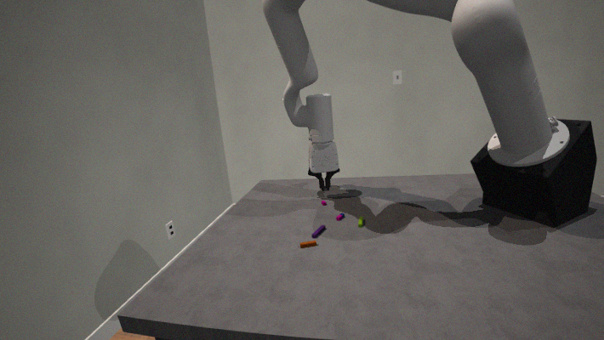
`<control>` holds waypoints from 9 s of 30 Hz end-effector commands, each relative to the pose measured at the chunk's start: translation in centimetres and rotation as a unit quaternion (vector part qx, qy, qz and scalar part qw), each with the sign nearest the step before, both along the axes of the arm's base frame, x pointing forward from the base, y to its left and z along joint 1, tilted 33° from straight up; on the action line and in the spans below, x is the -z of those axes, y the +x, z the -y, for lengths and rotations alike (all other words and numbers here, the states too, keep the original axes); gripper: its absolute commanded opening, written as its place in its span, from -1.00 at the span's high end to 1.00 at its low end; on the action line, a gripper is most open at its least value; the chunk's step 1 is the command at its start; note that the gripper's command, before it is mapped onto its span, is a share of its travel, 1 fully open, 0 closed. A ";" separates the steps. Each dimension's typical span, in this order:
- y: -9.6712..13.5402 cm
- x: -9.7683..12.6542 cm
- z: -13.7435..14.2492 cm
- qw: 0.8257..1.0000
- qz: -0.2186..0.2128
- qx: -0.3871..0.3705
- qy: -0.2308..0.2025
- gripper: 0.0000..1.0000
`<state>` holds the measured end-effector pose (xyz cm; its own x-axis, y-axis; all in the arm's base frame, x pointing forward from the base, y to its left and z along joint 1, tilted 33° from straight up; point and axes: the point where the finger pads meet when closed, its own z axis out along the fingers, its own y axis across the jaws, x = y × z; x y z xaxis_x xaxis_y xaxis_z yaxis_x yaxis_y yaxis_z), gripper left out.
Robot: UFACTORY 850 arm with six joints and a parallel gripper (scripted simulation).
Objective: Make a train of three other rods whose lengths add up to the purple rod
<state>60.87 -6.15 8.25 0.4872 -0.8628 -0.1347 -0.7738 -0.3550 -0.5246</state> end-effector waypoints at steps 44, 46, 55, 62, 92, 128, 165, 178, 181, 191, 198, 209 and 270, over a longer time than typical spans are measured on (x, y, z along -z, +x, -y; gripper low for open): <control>-3.0 -6.5 1.8 0.995 0.037 -0.084 -0.041 0.92; -3.1 -6.6 1.6 0.992 0.047 -0.107 -0.052 0.92; -3.2 -6.9 0.5 0.967 0.093 -0.213 -0.103 0.92; -3.4 -7.2 -0.5 0.929 0.136 -0.310 -0.151 0.92; -4.5 -8.1 -4.4 0.651 0.276 -0.636 -0.310 0.92; -6.3 -9.1 -8.9 0.122 0.358 -0.832 -0.406 0.92; -8.7 -10.0 -13.0 -0.461 0.318 -0.745 -0.363 0.92; -9.7 -10.2 -14.3 -0.632 0.277 -0.651 -0.316 0.92; -9.9 -10.2 -14.6 -0.671 0.265 -0.623 -0.302 0.92; -10.7 -10.4 -15.5 -0.776 0.225 -0.530 -0.257 0.92; -11.3 -10.5 -16.2 -0.846 0.191 -0.448 -0.216 0.92; -11.9 -10.6 -16.9 -0.906 0.152 -0.357 -0.171 0.92; -9.4 -4.4 -19.9 -0.930 0.132 -0.310 -0.149 0.92</control>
